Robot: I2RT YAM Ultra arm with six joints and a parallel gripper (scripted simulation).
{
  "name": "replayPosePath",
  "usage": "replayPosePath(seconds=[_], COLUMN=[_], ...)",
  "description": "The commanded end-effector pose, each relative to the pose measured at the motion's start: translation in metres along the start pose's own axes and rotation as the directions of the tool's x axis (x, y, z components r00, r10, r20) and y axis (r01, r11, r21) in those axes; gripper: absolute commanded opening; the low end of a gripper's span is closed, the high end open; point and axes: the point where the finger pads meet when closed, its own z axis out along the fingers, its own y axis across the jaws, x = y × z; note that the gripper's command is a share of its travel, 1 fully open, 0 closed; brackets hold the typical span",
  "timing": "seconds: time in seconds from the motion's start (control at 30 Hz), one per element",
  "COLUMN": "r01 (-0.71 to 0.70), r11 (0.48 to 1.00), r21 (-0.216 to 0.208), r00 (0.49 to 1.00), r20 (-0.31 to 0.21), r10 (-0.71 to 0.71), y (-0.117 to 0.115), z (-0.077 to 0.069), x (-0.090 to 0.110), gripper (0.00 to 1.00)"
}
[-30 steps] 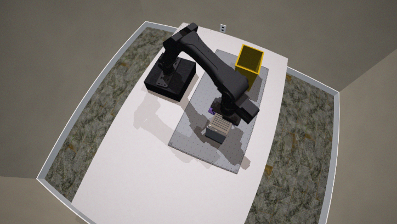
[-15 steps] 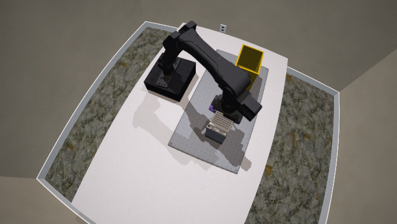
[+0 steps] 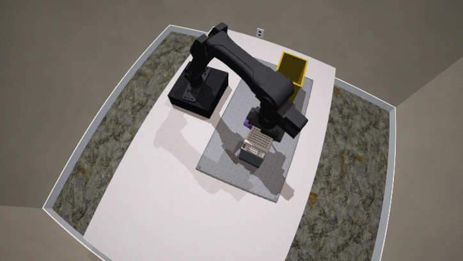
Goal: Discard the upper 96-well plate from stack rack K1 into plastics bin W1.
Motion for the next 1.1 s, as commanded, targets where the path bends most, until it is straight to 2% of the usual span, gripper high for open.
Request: replayPosePath(seconds=[0.0,0.3,0.37,1.07], r01=[0.009,0.010,0.009,0.009], r11=[1.000,1.000,1.000,1.000], r21=[0.007,0.006,0.020,0.020], r00=[1.000,1.000,1.000,1.000], r20=[0.001,0.002,-0.002,-0.002], r10=[-0.009,-0.010,-0.009,-0.009], y=[-0.0032,-0.0033,-0.0028,-0.0028], z=[-0.0135,-0.0132,-0.0187,-0.0186], x=[-0.0058,-0.0058,-0.0055,-0.0055], gripper=[0.00,0.00,0.00,0.00])
